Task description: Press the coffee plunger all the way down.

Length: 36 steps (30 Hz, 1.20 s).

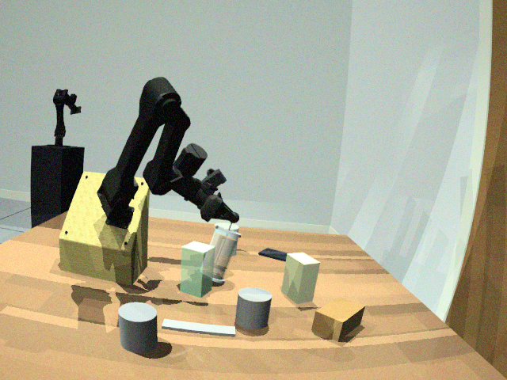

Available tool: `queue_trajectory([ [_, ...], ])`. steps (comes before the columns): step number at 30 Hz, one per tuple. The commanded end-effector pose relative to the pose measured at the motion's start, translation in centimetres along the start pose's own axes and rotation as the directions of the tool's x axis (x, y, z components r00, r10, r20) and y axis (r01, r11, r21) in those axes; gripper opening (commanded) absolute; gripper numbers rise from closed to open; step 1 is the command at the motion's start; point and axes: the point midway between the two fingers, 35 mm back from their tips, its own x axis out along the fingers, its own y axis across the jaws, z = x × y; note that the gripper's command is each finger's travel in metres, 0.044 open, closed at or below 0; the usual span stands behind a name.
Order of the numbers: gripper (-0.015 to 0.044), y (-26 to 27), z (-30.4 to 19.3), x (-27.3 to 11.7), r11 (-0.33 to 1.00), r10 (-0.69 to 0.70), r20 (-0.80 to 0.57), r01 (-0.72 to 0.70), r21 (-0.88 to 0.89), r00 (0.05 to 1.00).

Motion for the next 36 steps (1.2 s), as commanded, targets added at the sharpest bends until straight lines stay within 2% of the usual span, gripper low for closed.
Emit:
queue_trajectory([
  [1,0.0118,-0.10,-0.69,0.18,1.000,-0.010,-0.026,0.009,-0.022,1.000],
  [36,0.0118,0.15,-0.49,0.52,1.000,-0.009,-0.026,0.009,-0.022,1.000],
])
